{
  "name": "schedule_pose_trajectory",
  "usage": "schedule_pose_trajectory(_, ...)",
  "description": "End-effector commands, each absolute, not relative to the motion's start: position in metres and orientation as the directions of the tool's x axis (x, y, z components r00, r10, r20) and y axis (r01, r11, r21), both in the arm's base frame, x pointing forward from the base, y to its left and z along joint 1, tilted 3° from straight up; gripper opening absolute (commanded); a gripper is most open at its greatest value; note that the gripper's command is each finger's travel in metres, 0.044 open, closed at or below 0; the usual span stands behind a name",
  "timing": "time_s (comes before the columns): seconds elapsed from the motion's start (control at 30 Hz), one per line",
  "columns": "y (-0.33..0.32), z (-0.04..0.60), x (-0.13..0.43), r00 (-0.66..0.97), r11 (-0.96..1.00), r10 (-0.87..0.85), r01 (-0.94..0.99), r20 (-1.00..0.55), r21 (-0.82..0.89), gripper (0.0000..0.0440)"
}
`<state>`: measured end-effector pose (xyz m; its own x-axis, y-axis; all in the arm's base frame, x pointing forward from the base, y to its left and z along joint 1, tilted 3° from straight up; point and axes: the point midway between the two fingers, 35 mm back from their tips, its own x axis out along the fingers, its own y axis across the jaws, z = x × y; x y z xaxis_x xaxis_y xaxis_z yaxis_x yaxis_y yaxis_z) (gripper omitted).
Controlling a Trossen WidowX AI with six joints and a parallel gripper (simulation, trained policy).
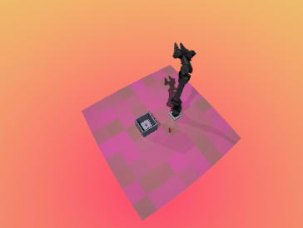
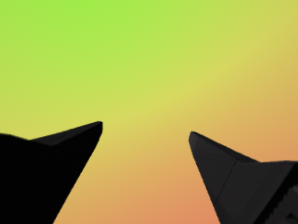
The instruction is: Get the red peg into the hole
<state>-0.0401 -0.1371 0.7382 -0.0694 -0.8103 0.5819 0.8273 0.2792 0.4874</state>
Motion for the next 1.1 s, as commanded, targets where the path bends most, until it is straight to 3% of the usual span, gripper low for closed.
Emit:
schedule_pose_trajectory(0.0, -0.141, 0.736, -0.046, -0.076, 0.282, -0.815, 0.813, 0.574, 0.509, 0.0424)
schedule_pose_trajectory(0.03, -0.145, 0.733, -0.051, -0.081, 0.288, -0.822, 0.795, 0.563, 0.534, 0.044)
schedule_pose_trajectory(0.53, -0.214, 0.688, -0.08, -0.02, 0.376, -0.907, 0.415, 0.421, 0.829, 0.044)
schedule_pose_trajectory(1.07, -0.284, 0.625, -0.035, 0.169, 0.225, -0.961, 0.012, 0.22, 0.974, 0.044)
